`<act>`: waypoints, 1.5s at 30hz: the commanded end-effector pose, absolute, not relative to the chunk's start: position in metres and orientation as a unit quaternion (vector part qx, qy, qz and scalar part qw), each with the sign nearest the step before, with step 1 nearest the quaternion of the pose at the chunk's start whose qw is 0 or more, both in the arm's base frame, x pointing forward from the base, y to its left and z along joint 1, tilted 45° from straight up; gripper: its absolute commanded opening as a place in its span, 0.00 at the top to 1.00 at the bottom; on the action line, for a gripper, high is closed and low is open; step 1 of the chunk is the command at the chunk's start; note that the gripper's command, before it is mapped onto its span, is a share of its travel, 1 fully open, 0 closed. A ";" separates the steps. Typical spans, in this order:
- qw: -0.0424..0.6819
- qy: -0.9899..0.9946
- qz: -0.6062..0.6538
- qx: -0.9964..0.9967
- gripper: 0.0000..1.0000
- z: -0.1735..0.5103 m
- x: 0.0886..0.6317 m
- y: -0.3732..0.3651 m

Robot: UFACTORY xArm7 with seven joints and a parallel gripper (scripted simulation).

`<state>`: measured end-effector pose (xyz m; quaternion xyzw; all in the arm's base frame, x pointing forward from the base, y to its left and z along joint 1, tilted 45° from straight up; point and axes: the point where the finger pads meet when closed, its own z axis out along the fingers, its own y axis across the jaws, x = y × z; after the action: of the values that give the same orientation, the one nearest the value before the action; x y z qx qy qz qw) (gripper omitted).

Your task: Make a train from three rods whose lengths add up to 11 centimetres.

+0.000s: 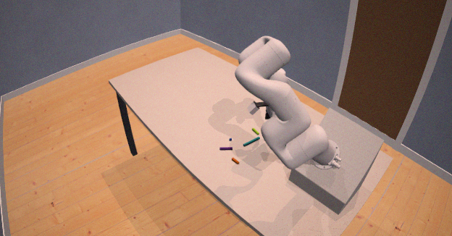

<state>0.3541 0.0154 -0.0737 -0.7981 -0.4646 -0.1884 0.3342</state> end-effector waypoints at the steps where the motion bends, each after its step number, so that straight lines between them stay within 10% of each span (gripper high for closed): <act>1: 0.332 -0.464 -0.189 -0.799 0.00 -0.073 0.355 0.013; 45: 0.375 -0.124 -0.049 -0.917 0.00 0.038 0.365 0.153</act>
<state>0.3674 0.1333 0.0185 -0.9034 -0.1860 -0.0800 0.3781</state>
